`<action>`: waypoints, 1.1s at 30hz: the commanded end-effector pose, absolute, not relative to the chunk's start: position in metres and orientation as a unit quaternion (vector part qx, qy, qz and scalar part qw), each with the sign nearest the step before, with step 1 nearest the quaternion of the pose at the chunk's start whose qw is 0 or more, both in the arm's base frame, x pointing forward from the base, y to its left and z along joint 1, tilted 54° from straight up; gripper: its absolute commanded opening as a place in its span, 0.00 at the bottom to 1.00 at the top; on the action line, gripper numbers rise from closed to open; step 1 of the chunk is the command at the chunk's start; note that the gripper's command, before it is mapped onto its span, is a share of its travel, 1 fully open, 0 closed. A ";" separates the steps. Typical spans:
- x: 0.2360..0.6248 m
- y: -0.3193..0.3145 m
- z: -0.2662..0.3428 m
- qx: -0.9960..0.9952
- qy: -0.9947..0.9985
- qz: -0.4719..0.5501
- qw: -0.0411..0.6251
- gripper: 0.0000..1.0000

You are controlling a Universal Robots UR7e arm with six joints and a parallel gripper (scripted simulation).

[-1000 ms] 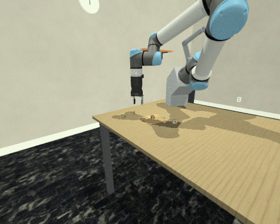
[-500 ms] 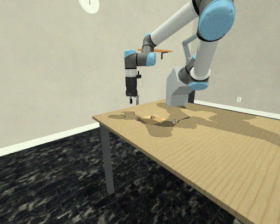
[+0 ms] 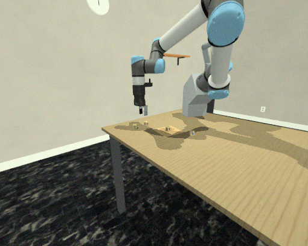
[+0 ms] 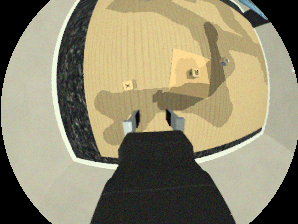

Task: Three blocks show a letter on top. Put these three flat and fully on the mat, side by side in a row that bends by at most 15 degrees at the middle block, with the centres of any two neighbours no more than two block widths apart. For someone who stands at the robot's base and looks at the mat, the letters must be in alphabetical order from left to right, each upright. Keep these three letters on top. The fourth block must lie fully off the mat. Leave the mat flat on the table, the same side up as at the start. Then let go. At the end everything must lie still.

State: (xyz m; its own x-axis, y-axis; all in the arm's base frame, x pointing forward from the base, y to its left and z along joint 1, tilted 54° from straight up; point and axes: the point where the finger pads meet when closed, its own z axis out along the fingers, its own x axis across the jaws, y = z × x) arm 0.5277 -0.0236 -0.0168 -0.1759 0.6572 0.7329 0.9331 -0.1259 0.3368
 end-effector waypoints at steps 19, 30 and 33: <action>0.561 -0.048 -0.045 -0.748 -0.487 -0.376 0.251 1.00; 0.573 -0.056 -0.056 -0.784 -0.426 -0.354 0.280 1.00; 0.574 -0.057 -0.058 -0.788 -0.419 -0.352 0.283 1.00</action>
